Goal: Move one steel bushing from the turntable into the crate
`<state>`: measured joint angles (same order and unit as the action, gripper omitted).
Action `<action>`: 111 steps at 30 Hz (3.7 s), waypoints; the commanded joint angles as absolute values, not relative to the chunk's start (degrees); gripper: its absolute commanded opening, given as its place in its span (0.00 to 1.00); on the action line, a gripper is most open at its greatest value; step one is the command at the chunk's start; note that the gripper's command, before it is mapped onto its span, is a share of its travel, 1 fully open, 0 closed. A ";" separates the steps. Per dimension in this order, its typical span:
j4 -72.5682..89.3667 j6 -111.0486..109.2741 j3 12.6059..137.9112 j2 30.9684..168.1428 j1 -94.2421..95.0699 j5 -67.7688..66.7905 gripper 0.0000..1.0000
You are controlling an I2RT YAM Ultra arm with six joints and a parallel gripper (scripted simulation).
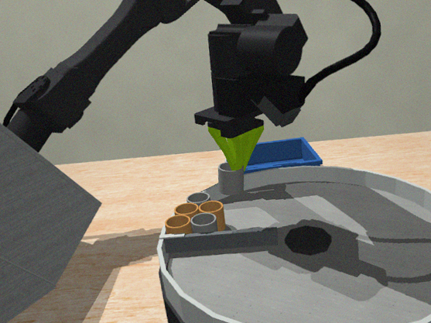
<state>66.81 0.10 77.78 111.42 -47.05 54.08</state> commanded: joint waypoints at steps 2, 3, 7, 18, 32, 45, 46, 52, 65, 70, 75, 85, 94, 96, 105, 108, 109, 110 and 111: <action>68.33 5.37 77.14 105.71 -45.47 55.34 0.00; 68.54 6.67 77.10 104.45 -44.64 55.44 0.00; 69.12 11.39 79.19 100.01 -41.71 55.86 0.00; 70.43 32.17 86.88 88.89 -29.42 53.92 0.00; 72.04 52.19 102.74 89.44 -16.50 48.10 0.00; 74.17 56.05 108.88 90.63 -13.71 46.01 0.00; 74.21 56.10 108.97 90.12 -13.92 45.98 0.00; 74.33 55.92 109.13 90.14 -14.22 45.93 0.00; 74.36 55.87 109.15 90.15 -14.21 45.93 0.00; 74.36 55.87 109.16 90.15 -14.21 45.93 0.00; 74.36 55.87 109.16 90.15 -14.21 45.93 0.00; 74.36 56.02 109.20 90.17 -14.06 45.91 0.00; 74.46 56.44 109.70 90.36 -13.86 45.65 0.00; 74.47 56.41 109.71 90.36 -13.86 45.65 0.00; 74.52 56.39 109.78 90.41 -13.86 45.65 0.00; 74.52 56.39 109.78 90.41 -13.86 45.65 0.00; 74.52 56.39 109.78 90.41 -13.86 45.65 0.00; 74.52 56.39 109.78 90.41 -13.86 45.65 0.00; 74.52 56.39 109.78 90.41 -13.86 45.65 0.00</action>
<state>73.63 56.16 108.16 90.52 -12.93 46.52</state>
